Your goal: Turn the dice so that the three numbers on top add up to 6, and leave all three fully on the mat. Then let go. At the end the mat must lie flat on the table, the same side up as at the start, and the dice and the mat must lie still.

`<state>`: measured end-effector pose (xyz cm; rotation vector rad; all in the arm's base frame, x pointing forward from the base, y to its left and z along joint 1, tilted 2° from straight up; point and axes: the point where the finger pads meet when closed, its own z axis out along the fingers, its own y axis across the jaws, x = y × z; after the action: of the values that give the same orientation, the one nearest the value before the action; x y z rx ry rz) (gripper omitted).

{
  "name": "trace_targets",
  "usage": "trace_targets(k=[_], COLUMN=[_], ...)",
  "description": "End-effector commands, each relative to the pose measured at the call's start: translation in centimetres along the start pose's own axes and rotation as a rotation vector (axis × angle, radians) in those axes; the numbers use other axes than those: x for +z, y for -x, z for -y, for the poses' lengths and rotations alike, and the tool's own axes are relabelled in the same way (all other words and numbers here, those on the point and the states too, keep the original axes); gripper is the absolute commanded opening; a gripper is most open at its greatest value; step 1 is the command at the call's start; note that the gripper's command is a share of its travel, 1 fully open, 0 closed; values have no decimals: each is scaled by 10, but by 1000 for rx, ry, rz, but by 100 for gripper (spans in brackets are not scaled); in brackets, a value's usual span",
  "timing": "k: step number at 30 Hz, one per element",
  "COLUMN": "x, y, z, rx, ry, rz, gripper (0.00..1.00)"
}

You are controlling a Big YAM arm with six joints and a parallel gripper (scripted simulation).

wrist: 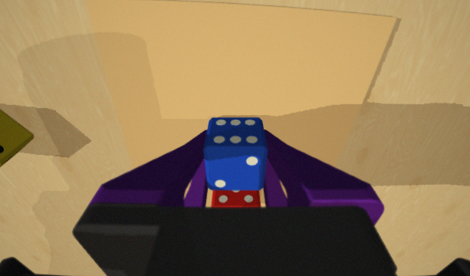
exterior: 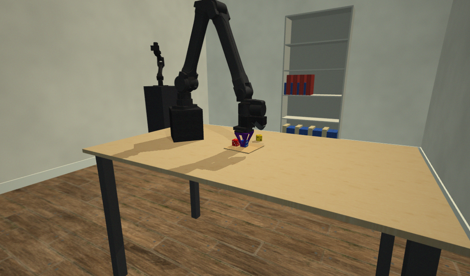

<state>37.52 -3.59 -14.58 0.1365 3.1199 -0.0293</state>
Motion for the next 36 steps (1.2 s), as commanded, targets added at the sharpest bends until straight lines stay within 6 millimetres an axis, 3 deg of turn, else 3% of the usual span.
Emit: trace_targets(k=[1,36], x=[-1,-5], y=[13,16], z=[2,2], rx=[0,0], ry=[2,2], rz=[32,40], gripper=[26,26])
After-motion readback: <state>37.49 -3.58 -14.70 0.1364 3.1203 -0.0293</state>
